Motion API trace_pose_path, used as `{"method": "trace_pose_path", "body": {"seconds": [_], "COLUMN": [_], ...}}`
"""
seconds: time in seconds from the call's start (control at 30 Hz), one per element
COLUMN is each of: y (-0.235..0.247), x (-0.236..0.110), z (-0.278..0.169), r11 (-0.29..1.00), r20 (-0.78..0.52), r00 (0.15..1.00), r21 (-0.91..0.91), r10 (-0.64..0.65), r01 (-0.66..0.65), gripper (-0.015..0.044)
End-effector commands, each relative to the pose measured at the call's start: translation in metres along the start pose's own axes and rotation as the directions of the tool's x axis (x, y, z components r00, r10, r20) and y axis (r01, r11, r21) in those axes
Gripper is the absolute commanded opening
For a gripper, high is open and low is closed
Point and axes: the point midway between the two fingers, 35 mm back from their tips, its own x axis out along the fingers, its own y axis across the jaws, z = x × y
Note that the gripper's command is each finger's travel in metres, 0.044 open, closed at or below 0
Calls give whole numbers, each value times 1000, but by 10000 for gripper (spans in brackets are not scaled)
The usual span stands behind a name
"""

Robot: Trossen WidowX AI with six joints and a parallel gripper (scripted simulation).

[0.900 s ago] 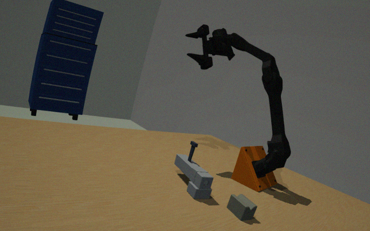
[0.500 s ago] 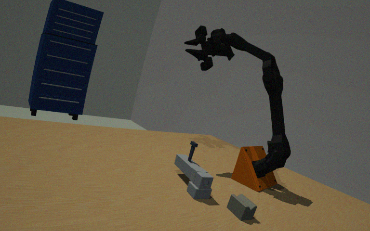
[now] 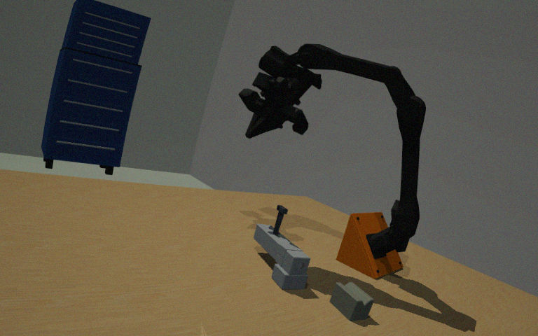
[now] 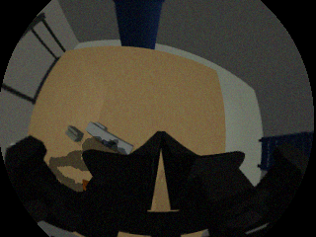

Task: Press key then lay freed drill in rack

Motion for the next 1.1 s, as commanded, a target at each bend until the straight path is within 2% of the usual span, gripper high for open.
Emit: {"method": "trace_pose_path", "body": {"seconds": [0.0,0.17,0.23,1.07], "y": [44,113,129,133], "x": [28,61,66,81], "z": [-12,-43,-52,-62], "r11": [986,928,911,908], "r20": [-174,-446,-509,-517], "r00": [983,884,848,843], "r21": [165,371,405,409], "r10": [60,137,150,152], "r01": [-31,43,82,87], "gripper": [0,0,0,0]}}
